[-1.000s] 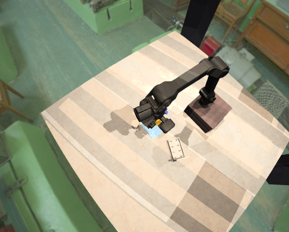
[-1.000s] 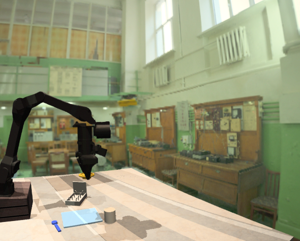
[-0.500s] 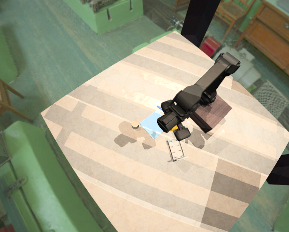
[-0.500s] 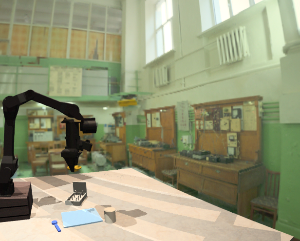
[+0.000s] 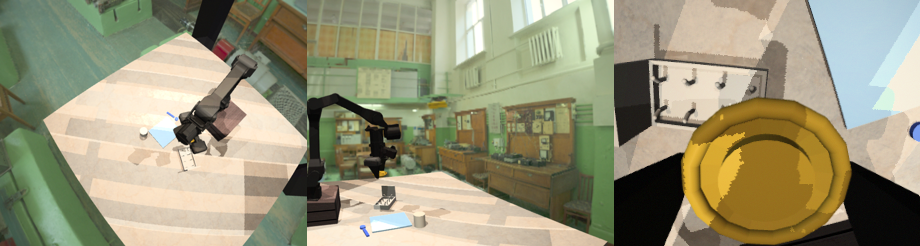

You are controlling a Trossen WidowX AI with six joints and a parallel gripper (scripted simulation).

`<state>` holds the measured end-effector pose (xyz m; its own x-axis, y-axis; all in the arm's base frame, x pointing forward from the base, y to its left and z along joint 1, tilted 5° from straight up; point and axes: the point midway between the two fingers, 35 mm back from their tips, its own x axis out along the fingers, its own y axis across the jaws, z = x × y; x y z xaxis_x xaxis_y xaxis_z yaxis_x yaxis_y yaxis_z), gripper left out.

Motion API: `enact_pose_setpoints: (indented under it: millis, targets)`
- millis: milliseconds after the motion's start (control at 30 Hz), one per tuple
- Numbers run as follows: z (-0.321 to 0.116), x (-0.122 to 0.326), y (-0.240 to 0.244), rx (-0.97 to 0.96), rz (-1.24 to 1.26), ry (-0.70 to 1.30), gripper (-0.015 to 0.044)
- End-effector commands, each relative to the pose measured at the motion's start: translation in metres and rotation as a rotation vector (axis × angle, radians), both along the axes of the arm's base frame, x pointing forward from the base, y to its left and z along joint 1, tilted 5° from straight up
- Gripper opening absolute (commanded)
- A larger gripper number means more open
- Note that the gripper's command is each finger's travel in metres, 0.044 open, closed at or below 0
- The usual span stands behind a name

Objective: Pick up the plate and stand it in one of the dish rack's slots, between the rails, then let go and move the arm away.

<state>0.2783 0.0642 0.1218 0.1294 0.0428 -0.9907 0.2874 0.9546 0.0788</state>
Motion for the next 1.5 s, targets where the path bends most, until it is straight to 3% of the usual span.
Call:
enact_pose_setpoints:
  millis: [0,633,1467]
  targets:
    - [-0.018,0.011,0.005,0.067,0.038,-0.014,0.0]
    - [-0.088,0.061,0.016,0.364,0.267,-0.226,0.0]
    - [-0.119,0.076,0.018,0.601,0.681,-0.733,0.0]
